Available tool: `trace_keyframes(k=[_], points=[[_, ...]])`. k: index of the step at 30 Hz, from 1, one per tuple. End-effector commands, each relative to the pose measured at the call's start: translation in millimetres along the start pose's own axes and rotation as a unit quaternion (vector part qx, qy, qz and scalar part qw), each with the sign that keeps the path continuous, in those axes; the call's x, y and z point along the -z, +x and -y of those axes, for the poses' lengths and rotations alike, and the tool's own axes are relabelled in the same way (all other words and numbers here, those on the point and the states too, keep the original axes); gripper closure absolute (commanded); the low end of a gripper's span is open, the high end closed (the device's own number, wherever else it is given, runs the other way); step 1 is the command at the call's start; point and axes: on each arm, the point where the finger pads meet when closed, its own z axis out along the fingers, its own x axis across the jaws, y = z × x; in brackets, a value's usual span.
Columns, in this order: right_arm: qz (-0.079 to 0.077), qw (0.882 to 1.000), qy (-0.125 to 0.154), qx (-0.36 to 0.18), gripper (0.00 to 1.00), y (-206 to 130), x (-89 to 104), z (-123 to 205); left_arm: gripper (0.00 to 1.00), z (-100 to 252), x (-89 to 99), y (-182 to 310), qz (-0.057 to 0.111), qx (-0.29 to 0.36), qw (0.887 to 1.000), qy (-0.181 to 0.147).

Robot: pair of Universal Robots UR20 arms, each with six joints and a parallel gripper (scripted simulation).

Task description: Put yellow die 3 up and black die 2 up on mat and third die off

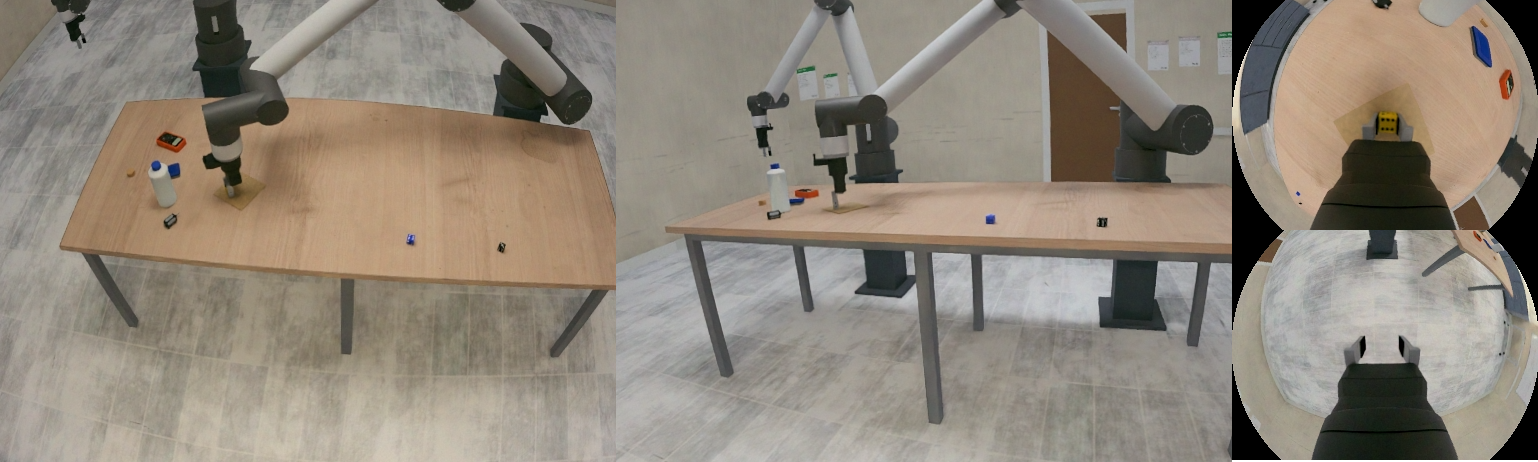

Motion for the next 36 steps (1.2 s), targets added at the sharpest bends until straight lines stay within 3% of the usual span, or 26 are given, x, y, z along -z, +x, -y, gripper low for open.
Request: trace_keyframes(k=[1,24,28,32,33,35,36], points=[[0.0,1.0,-0.001,0.0,0.0,0.1,0.7,-0.6,0.51,0.7,1.7,0.0,0.0,0.0,1.0,0.001],[0.0,1.0,-0.001,0.0,0.0,0.1,0.7,-0.6,0.51,0.7,1.7,0.0,0.0,0.0,1.0,0.001],[0.0,1.0,-0.001,0.0,0.0,0.1,0.7,-0.6,0.39,0.7,1.7,0.0,0.0,0.0,1.0,0.001],[0.0,1.0,-0.001,0.0,0.0,0.1,0.7,-0.6,0.39,0.7,1.7,0.0,0.0,0.0,1.0,0.001],[0.0,1.0,-0.001,0.0,0.0,0.1,0.7,-0.6,0.33,0.7,1.7,0.0,0.0,0.0,1.0,0.001],[0.0,1.0,-0.001,0.0,0.0,0.1,0.7,-0.6,0.33,0.7,1.7,0.0,0.0,0.0,1.0,0.001],[0.0,1.0,-0.001,0.0,0.0,0.1,0.7,-0.6,0.27,0.7,1.7,0.0,0.0,0.0,1.0,0.001]])
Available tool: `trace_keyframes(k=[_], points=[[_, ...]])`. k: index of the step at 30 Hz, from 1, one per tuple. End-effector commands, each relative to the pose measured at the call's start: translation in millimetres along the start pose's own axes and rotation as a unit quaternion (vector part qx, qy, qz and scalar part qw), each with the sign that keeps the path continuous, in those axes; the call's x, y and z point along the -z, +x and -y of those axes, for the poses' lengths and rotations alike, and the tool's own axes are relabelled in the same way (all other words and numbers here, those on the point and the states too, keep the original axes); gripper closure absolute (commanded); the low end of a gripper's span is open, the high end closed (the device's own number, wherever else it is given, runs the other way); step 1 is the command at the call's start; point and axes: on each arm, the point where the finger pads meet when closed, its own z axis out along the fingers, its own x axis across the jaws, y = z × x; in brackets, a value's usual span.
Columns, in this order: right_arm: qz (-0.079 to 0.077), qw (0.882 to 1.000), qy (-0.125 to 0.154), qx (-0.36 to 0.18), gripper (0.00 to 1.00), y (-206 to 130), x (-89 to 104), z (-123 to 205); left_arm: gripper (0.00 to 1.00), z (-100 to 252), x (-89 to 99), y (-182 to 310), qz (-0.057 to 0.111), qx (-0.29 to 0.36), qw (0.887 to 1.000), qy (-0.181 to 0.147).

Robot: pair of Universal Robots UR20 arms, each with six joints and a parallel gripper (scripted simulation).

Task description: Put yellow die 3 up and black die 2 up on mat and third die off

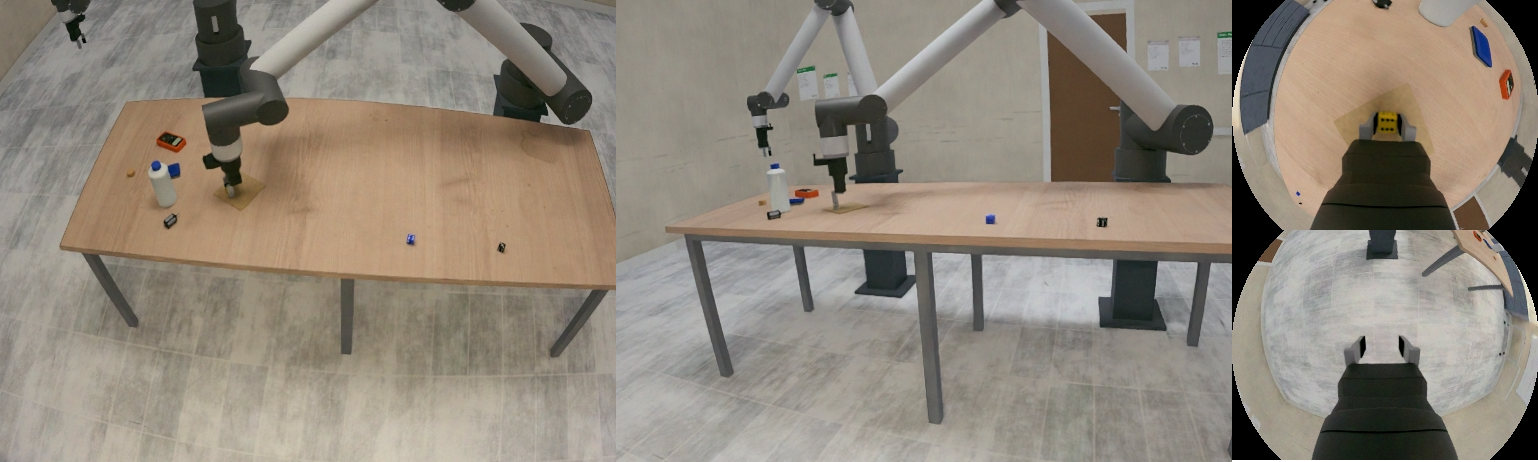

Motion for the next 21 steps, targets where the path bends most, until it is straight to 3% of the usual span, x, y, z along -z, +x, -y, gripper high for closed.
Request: trace_keyframes(k=[1,3,16,21], points=[[0.0,1.0,-0.001,0.0,0.0,0,0.7,-1,0.27,1,1.8,0,0.0,0.0,1.0,0.001],[0.0,1.0,-0.001,0.0,0.0,0,0.7,-1,0.21,1,1.8,0,0.0,0.0,1.0,0.001],[0.0,1.0,-0.001,0.0,0.0,0,0.7,-1,0.21,1,2.5,0,0.0,0.0,1.0,0.001],[0.0,1.0,-0.001,0.0,0.0,0,0.7,-1,0.21,1,12.2,0,0.0,0.0,1.0,0.001]])
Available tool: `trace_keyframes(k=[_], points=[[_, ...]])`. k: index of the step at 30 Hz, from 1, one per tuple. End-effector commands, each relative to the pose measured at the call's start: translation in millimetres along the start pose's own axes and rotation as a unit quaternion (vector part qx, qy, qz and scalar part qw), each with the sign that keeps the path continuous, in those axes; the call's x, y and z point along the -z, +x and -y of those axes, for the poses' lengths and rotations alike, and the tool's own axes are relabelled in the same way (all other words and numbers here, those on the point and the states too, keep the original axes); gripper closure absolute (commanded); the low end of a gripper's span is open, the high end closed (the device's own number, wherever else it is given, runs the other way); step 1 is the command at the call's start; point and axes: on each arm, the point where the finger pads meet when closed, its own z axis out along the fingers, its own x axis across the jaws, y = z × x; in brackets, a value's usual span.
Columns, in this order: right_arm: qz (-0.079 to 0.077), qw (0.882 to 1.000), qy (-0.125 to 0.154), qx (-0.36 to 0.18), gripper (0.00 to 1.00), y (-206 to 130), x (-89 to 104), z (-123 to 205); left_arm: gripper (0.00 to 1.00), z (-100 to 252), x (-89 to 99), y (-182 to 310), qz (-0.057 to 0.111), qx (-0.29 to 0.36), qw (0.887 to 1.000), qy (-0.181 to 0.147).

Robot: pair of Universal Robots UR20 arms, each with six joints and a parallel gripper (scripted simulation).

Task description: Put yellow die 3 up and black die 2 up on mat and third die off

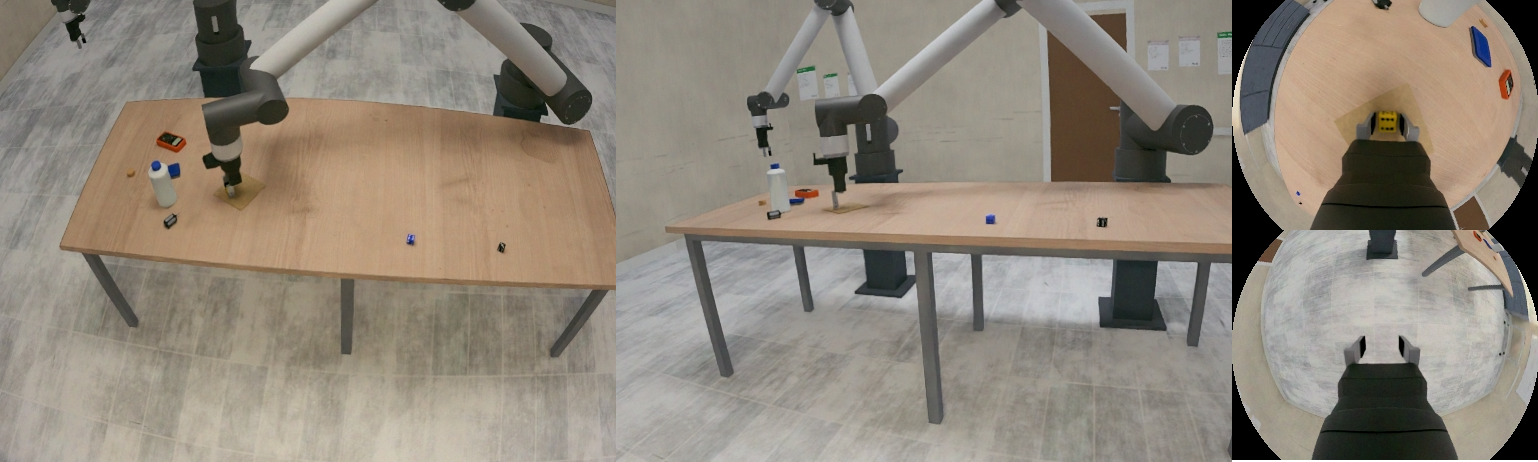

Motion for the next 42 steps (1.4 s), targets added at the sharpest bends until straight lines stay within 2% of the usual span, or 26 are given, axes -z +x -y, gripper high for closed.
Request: trace_keyframes(k=[1,5,7,14,19,26,27,42], points=[[0.0,1.0,-0.001,0.0,0.0,0,0.7,-1,0.21,1,13.4,0,0.0,0.0,1.0,0.001],[0.0,1.0,-0.001,0.0,0.0,0,0.7,-1,0.21,1,32.1,0,0.0,0.0,1.0,0.001],[0.0,1.0,-0.001,0.0,0.0,0,0.7,-1,0.21,1,32.1,0,0.0,0.0,1.0,0.001],[0.0,1.0,-0.001,0.0,0.0,0,0.7,-1,0.21,1,69.6,0,0.0,0.0,1.0,0.001],[0.0,1.0,-0.001,0.0,0.0,0,0.7,-1,0.21,1,86.1,0,0.0,0.0,1.0,0.001],[0.0,1.0,-0.001,0.0,0.0,0,0.7,-1,0.21,1,89.5,0,0.0,0.0,1.0,0.001],[0.0,1.0,-0.001,0.0,0.0,0,0.7,-1,0.0,1,89.5,0,0.0,0.0,1.0,0.001],[0.0,1.0,-0.001,0.0,0.0,0,0.7,-1,0.0,1,89.5,0,0.0,0.0,1.0,0.001]])
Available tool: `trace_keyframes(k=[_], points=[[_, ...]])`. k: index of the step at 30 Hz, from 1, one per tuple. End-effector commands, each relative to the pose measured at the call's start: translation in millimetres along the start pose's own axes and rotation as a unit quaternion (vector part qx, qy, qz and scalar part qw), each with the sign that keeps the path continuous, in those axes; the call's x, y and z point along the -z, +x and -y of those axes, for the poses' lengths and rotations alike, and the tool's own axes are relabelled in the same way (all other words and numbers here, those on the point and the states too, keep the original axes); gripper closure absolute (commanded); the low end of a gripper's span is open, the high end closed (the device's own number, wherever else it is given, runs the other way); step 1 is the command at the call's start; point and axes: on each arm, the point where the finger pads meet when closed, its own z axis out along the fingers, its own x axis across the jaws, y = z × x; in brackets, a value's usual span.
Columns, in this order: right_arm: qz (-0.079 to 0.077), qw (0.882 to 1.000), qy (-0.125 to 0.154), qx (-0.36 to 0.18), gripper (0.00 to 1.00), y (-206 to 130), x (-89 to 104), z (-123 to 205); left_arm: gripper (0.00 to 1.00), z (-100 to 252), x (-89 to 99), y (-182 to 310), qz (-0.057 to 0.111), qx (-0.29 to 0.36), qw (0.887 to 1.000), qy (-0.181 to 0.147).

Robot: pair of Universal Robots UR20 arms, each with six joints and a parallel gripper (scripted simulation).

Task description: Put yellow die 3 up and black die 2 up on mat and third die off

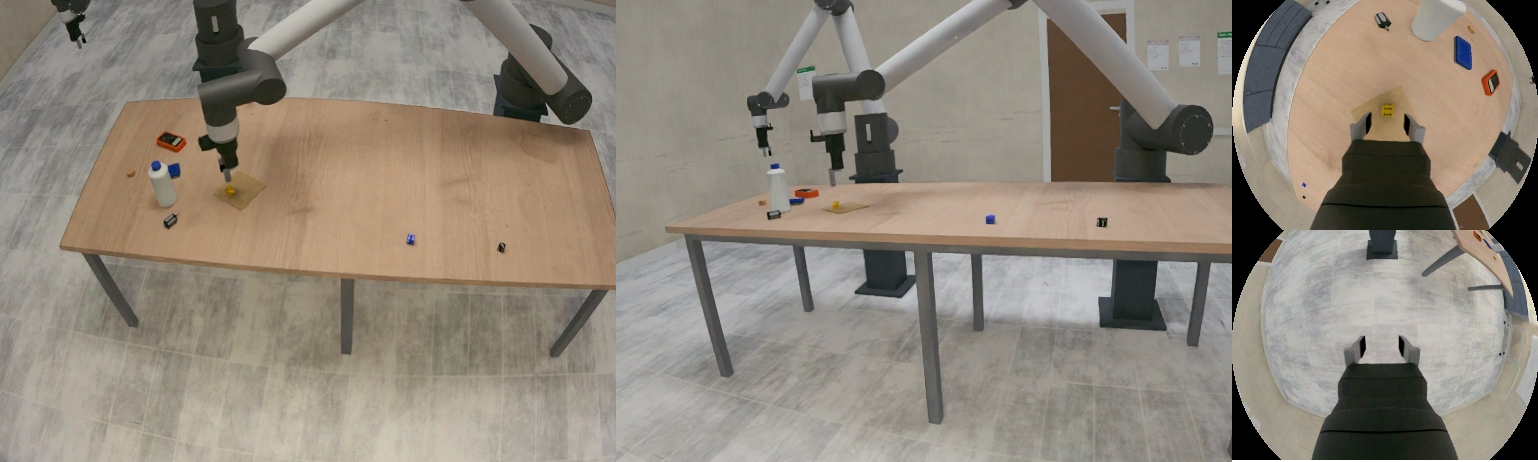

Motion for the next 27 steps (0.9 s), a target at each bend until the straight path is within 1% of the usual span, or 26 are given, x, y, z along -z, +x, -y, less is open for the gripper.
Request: trace_keyframes(k=[1,7,10,13,14,17,19,21,24,27], points=[[0.0,1.0,-0.001,0.0,0.0,0.1,0.7,-0.6,0.0,0.6,1.8,0.1,0.0,0.0,1.0,0.001],[0.0,1.0,-0.001,0.0,0.0,0.1,0.7,-0.6,0.0,0.8,1.8,0.0,0.0,0.006,1.0,0.001],[0.0,1.0,-0.001,0.0,0.0,0.1,0.7,-0.6,0.0,1.8,1.4,-0.7,0.0,0.042,0.999,0.001],[0.0,1.0,-0.001,0.0,0.0,0.1,0.7,-0.6,0.0,3.3,0.7,-1.9,0.0,0.107,0.994,0.001],[0.0,1.0,-0.001,0.0,0.0,0.1,0.7,-0.6,0.0,3.6,0.6,-2.1,0.0,0.117,0.993,0.001],[0.0,1.0,-0.001,0.0,0.0,0.1,0.7,-0.6,0.0,3.6,0.6,-2.1,0.0,0.118,0.993,0.001],[0.0,1.0,-0.001,0.0,0.0,0.1,0.7,-0.6,0.0,4.5,0.0,-3.0,0.0,0.174,0.985,0.001],[0.0,1.0,-0.001,0.0,0.0,0.1,0.7,-0.6,0.0,4.7,-0.2,-3.2,0.0,0.19,0.982,0.001],[0.0,1.0,-0.001,0.0,0.0,0.1,0.7,-0.6,0.0,5.1,-0.6,-3.8,0.0,0.23,0.973,0.001],[0.0,1.0,-0.001,0.0,0.0,0.1,0.7,-0.6,0.0,5.4,-1.1,-4.4,0.0,0.273,0.962,0.001]])
